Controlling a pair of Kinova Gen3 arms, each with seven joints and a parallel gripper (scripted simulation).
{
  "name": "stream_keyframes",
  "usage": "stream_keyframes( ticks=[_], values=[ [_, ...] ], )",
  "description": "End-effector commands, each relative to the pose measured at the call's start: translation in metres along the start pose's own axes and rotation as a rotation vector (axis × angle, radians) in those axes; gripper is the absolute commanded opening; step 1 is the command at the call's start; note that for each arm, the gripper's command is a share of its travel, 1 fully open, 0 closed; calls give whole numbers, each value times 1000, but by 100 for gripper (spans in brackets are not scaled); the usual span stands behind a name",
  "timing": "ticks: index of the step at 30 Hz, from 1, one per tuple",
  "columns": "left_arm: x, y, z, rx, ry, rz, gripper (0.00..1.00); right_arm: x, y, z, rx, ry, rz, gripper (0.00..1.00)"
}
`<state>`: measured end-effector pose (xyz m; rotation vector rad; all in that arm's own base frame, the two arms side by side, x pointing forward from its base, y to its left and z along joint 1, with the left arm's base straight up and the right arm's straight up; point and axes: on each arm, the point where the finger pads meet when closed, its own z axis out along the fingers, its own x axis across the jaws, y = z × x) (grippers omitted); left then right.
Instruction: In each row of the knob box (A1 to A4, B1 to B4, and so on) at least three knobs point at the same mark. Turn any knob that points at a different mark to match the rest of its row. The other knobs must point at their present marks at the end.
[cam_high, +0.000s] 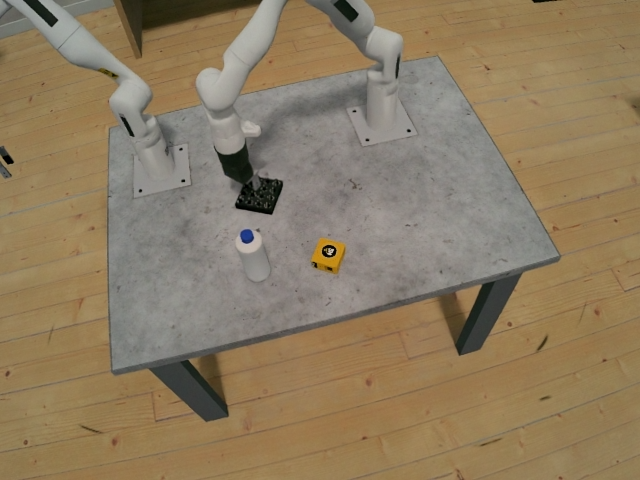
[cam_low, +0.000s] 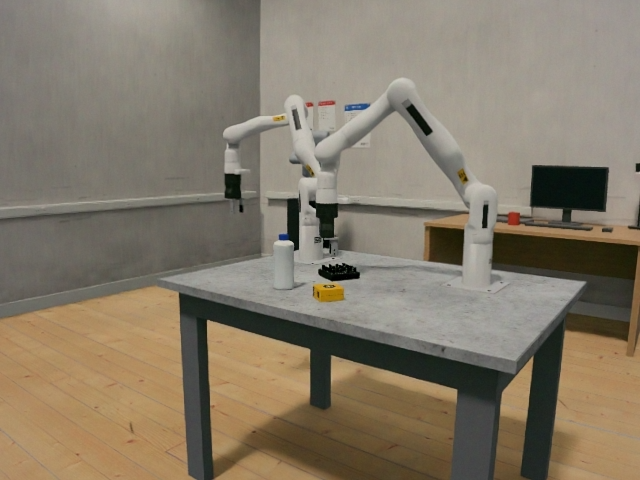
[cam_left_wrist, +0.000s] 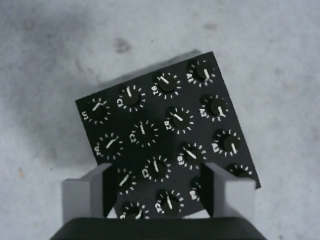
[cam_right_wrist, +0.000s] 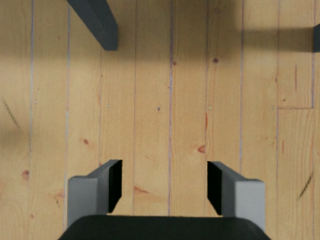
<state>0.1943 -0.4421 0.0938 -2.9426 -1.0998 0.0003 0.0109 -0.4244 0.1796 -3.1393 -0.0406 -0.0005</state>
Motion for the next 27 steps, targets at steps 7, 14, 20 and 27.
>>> stream_keyframes(
  ticks=[7, 14, 20, 27],
  values=[
    [2, 9, -42, -2, 0, 0, 100, 0, 0, -1, -2, 0, 0, 100],
    [4, 14, -72, -2, 0, 0, 100, 0, 0, -1, -2, 0, 0, 100],
    [5, 20, -98, -2, 0, 0, 100, 0, 0, -1, -2, 0, 0, 100],
    [6, 21, -106, -2, 0, 0, 100, 0, 0, -1, -2, 0, 0, 100]
  ],
)
